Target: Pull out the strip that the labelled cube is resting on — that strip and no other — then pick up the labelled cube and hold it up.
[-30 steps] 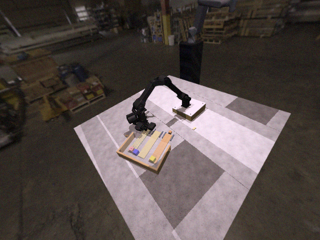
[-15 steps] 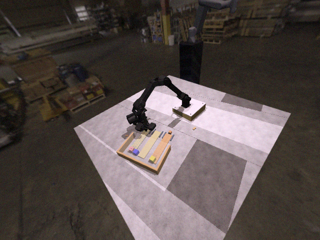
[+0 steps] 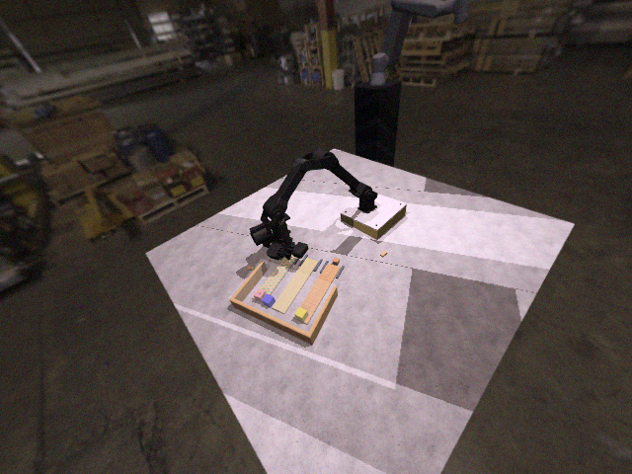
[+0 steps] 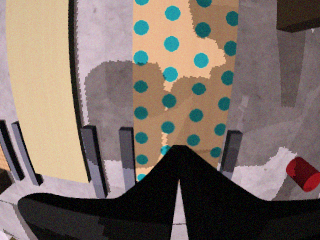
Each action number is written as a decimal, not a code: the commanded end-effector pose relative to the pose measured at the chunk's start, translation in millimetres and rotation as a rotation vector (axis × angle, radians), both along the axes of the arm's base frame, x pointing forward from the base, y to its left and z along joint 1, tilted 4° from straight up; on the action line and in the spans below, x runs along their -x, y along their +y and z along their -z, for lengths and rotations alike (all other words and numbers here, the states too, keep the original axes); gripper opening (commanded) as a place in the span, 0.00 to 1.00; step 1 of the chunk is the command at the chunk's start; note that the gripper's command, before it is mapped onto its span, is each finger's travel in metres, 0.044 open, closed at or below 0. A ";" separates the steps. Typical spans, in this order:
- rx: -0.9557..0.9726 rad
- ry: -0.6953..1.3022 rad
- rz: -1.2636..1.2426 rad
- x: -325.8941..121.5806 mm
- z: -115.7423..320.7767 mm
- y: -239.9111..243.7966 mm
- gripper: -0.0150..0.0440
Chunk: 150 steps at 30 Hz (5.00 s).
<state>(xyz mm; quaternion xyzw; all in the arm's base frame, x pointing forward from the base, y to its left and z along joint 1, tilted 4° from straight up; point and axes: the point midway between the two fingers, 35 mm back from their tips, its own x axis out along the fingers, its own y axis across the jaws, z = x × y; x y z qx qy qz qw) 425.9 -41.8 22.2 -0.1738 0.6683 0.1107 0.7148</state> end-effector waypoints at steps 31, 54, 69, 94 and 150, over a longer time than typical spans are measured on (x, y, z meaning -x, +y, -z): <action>-0.004 -0.001 -0.004 -0.8 4.1 0.3 0.25; -0.003 0.000 -0.004 10.1 6.2 -5.4 0.25; -0.002 0.002 -0.004 30.5 8.5 -14.7 0.25; 0.000 0.005 -0.004 65.2 12.2 -30.7 0.25; 0.003 0.013 -0.004 141.8 16.8 -65.7 0.25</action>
